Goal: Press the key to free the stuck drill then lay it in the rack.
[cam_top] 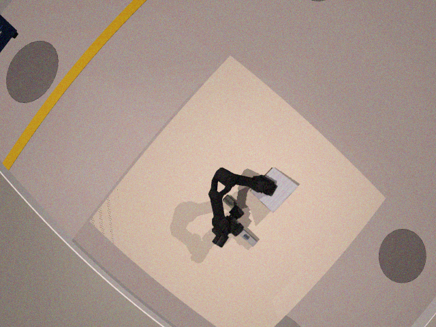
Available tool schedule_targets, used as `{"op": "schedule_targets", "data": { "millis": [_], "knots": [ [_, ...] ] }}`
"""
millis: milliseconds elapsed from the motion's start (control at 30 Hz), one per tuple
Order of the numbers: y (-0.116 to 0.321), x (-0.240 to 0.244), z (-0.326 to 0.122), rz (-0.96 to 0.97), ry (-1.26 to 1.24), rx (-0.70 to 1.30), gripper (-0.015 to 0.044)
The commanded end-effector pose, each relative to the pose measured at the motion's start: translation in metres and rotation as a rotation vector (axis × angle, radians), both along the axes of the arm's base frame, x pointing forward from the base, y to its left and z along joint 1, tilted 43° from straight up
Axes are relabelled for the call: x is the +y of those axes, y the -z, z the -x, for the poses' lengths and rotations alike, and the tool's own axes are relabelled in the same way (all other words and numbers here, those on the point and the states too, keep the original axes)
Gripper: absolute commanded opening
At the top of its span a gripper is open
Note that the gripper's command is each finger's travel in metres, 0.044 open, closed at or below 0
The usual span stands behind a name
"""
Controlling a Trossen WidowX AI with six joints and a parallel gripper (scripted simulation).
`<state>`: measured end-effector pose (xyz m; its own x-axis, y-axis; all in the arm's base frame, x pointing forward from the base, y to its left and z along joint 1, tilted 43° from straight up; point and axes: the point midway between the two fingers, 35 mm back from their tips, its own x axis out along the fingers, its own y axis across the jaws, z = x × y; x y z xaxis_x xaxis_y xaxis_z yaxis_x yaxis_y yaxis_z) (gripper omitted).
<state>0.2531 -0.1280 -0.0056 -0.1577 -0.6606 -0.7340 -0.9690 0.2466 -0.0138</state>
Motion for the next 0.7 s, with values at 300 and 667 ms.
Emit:
{"op": "schedule_targets", "data": {
  "millis": [300, 667],
  "knots": [
    [-0.0005, 0.0002, -0.0003, 0.0, 0.0, 0.0, 0.0007],
    [-0.0054, -0.0046, 0.0018, 0.003, -0.003, 0.005, 0.0]
  ]
}}
